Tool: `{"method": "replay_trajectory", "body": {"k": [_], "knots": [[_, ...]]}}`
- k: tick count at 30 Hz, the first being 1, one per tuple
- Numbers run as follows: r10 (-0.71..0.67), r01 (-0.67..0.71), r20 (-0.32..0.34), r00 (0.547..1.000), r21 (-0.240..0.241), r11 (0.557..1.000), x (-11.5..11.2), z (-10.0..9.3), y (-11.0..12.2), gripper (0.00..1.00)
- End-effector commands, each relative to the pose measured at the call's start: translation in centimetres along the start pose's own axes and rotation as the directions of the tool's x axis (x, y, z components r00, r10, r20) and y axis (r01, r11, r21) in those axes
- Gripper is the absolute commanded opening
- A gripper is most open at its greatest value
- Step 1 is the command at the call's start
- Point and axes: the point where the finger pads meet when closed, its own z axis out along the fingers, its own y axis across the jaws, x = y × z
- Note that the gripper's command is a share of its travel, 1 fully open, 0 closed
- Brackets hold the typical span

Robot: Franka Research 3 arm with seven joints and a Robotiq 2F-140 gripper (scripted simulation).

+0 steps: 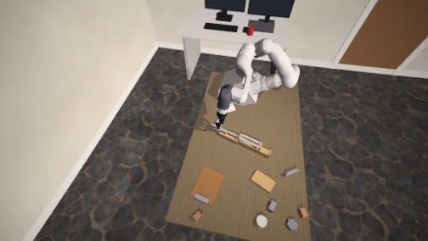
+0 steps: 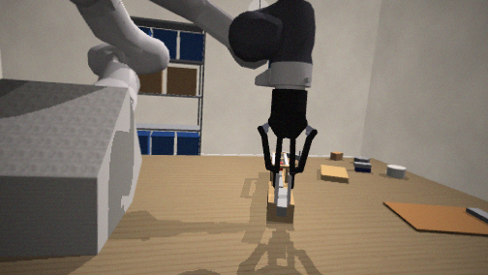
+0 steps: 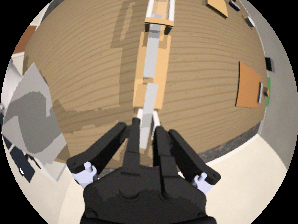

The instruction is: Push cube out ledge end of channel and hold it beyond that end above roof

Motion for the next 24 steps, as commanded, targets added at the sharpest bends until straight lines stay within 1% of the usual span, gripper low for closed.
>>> {"method": "replay_trajectory", "body": {"k": [1, 10, 24], "knots": [[-0.064, 0.065, -0.066, 0.996, 0.017, 0.998, 0.3, 0.1, 0.0, 0.00], [-0.064, 0.065, -0.066, 0.996, 0.017, 0.998, 1.1, 0.0, 0.0, 0.00], [-0.064, 0.065, -0.066, 0.996, 0.017, 0.998, 3.8, -0.2, -0.2, 0.00]]}}
